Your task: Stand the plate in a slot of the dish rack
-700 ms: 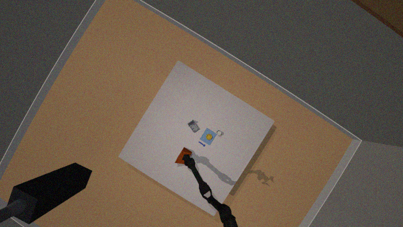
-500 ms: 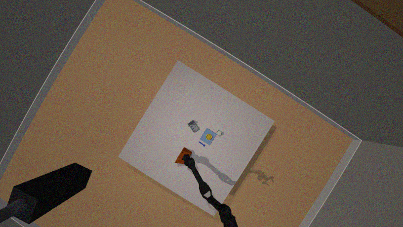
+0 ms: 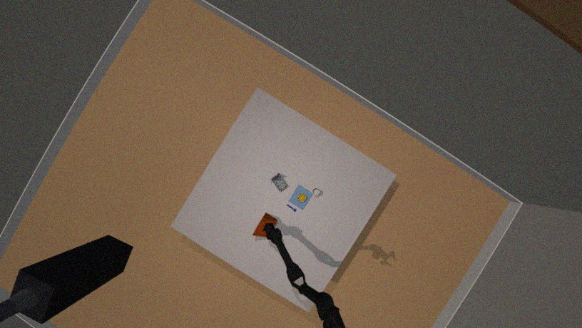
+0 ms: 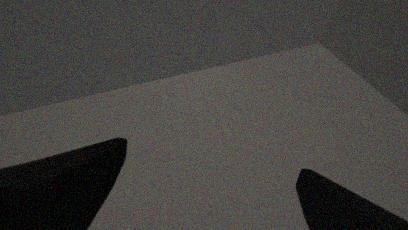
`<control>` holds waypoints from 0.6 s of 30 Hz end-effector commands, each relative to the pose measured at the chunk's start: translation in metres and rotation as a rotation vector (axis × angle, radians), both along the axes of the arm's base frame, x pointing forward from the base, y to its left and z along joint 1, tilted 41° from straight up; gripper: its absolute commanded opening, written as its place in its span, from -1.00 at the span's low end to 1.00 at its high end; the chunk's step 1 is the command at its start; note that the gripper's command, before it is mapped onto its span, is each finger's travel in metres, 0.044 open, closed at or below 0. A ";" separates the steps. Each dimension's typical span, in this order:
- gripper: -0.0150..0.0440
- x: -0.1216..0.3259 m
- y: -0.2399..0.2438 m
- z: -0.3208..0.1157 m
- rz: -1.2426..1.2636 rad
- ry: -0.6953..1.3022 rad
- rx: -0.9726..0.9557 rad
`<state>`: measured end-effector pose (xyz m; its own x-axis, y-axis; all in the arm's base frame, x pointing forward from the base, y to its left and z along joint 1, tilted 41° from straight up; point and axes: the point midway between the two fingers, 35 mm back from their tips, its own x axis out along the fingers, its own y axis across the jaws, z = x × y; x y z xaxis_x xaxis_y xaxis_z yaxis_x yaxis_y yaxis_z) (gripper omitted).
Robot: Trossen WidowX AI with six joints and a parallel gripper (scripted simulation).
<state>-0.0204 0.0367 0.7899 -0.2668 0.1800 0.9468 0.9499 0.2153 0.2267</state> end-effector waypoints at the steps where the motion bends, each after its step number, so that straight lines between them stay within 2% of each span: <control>1: 0.86 0.026 0.008 0.000 0.031 0.086 -0.019; 9: 0.86 0.102 0.027 -0.007 0.115 0.339 -0.056; 18: 0.86 0.150 0.028 -0.020 0.092 0.495 -0.038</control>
<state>0.1121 0.0657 0.7752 0.1374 0.2236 0.9649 0.9308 0.3040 -0.2030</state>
